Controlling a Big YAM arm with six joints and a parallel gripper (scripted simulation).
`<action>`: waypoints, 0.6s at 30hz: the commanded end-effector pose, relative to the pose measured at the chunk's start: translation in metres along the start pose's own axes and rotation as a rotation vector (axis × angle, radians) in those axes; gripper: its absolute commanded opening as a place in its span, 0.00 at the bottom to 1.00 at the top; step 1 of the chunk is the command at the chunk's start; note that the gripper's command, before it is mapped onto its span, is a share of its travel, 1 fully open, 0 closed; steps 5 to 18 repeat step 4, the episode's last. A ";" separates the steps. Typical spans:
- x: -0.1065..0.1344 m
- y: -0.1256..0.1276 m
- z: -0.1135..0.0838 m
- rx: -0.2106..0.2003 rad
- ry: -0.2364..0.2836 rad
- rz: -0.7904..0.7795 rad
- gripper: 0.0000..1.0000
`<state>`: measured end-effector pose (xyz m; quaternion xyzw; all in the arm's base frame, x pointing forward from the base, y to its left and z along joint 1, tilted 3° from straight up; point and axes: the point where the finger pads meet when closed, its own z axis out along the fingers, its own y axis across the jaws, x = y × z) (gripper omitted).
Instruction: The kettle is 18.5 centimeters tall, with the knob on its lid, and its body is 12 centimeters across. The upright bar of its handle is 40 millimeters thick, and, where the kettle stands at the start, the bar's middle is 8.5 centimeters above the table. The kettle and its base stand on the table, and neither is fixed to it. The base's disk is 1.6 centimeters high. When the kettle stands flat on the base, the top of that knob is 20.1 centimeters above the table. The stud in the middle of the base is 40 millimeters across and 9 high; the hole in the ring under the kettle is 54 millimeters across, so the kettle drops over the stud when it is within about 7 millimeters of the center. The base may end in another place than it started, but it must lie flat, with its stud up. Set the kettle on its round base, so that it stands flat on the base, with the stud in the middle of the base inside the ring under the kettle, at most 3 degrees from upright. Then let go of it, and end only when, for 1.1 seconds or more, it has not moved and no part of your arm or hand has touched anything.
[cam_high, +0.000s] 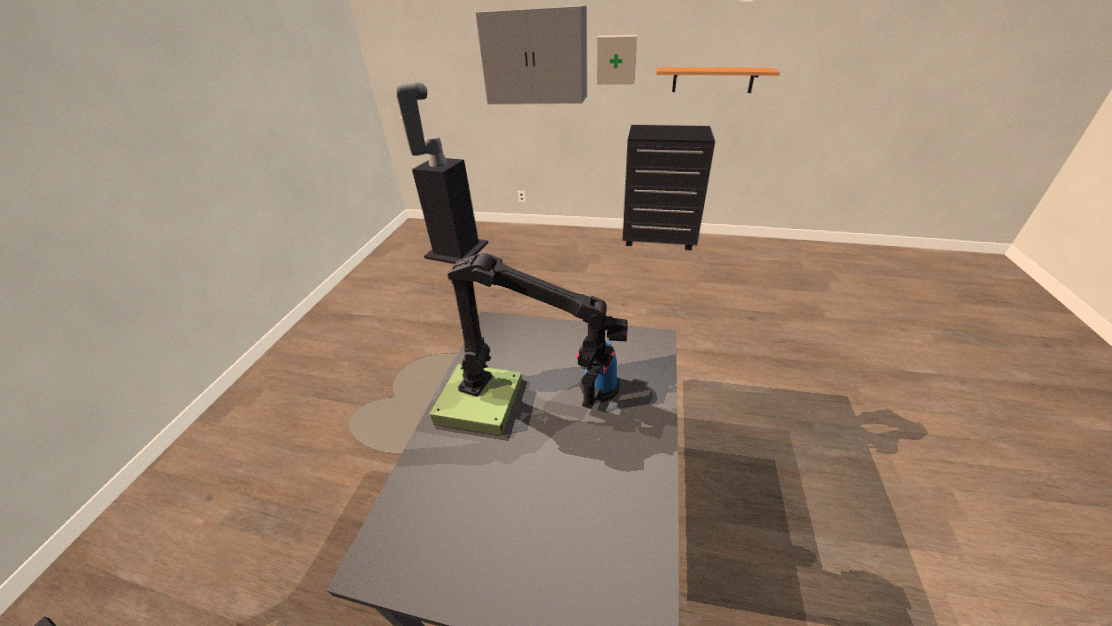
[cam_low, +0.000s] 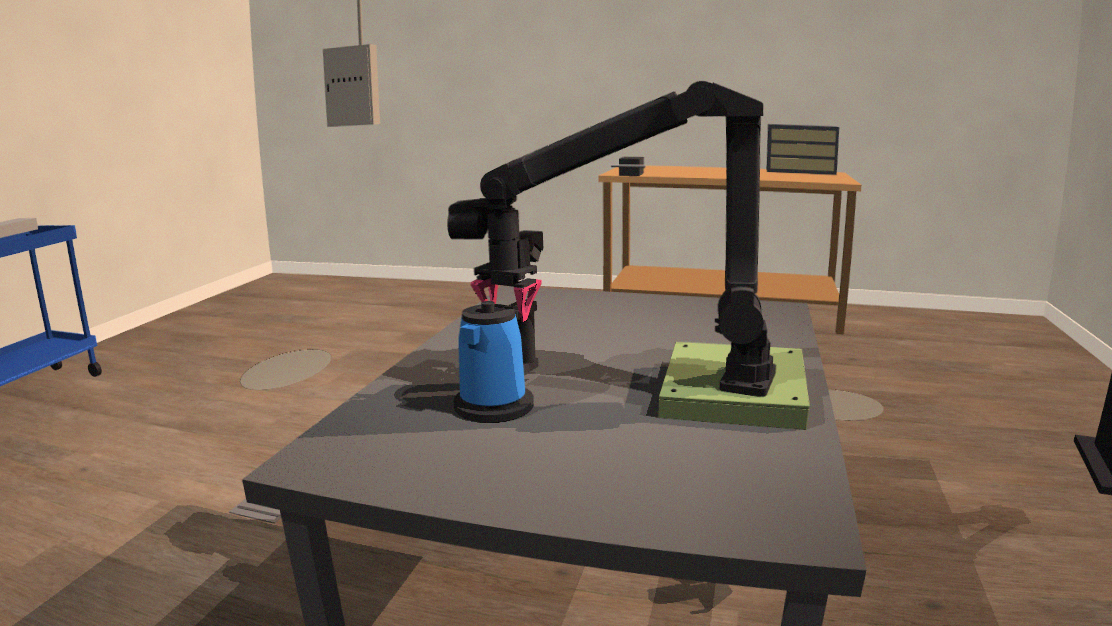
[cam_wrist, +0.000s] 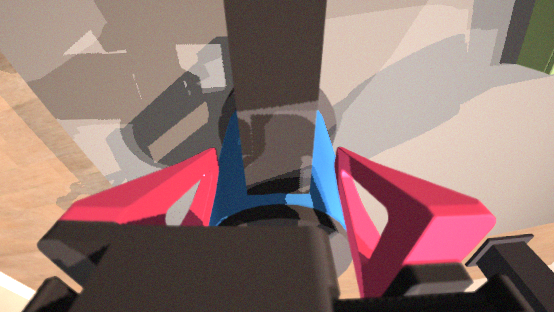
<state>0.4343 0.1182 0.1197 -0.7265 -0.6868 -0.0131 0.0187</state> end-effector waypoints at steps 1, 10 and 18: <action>0.010 0.012 -0.018 -0.043 0.013 -0.005 0.74; 0.010 0.012 -0.018 -0.043 0.013 -0.005 0.74; 0.010 0.012 -0.018 -0.043 0.013 -0.005 0.74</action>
